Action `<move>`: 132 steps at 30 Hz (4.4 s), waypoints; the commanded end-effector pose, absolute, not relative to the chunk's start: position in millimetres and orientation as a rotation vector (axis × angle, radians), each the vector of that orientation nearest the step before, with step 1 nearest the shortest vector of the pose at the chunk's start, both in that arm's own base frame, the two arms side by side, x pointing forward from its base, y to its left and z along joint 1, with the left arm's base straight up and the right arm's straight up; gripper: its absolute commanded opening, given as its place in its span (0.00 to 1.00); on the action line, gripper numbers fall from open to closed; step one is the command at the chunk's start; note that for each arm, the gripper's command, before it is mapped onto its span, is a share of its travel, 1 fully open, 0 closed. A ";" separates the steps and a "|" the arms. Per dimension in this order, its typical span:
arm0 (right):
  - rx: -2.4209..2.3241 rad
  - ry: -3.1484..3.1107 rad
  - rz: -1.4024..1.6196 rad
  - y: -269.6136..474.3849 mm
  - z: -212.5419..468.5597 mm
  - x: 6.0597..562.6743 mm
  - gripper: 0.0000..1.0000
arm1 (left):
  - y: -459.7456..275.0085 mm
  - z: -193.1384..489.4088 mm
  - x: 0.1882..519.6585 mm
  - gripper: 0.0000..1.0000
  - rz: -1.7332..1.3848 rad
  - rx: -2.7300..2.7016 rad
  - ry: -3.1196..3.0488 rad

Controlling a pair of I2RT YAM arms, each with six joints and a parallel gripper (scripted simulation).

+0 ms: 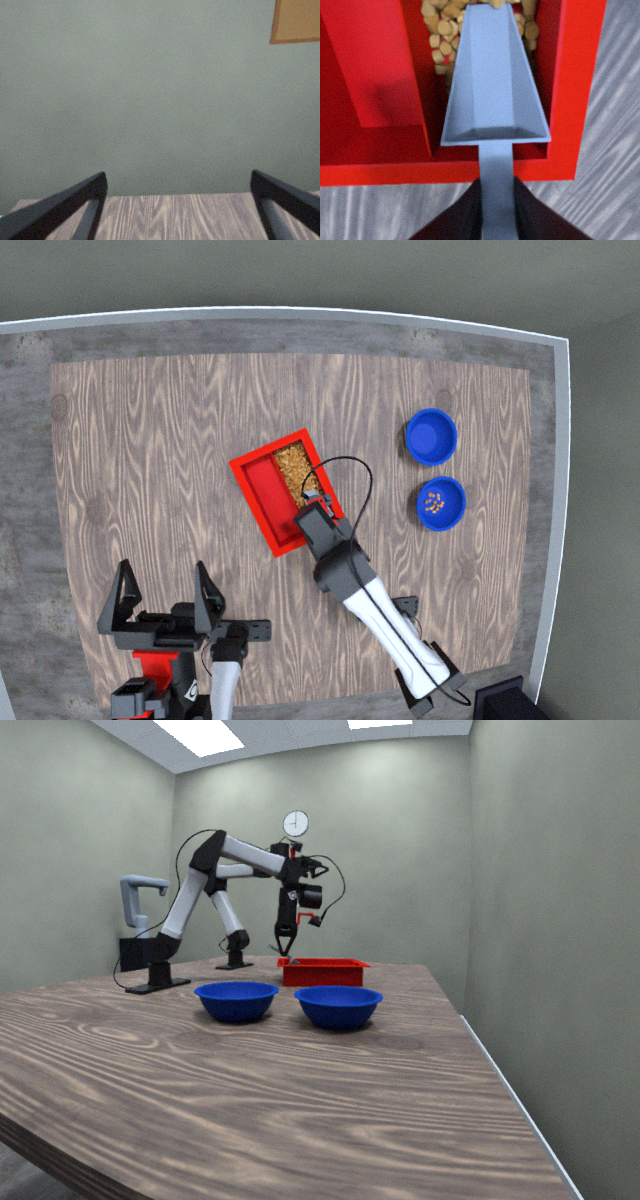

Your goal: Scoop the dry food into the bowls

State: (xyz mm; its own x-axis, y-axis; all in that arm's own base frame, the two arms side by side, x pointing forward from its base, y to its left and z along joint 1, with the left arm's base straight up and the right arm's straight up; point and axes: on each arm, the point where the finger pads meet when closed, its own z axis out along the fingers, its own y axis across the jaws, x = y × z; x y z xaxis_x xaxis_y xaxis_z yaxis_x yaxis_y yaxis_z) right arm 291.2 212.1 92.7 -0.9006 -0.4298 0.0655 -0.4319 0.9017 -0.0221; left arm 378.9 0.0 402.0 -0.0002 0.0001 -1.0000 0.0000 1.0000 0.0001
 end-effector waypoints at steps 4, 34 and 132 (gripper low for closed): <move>0.673 -2.994 0.040 215.6 92.4 298.4 0.00 | 0.0 423.6 373.4 1.00 -0.003 -0.003 1.512; 0.689 -3.091 -0.032 234.1 107.1 316.6 0.00 | 0.0 423.6 373.5 1.00 -0.003 -0.003 1.512; 0.679 -3.074 -0.018 226.2 114.3 315.9 0.00 | -16.6 89.1 365.9 0.27 -1.775 -0.417 2.174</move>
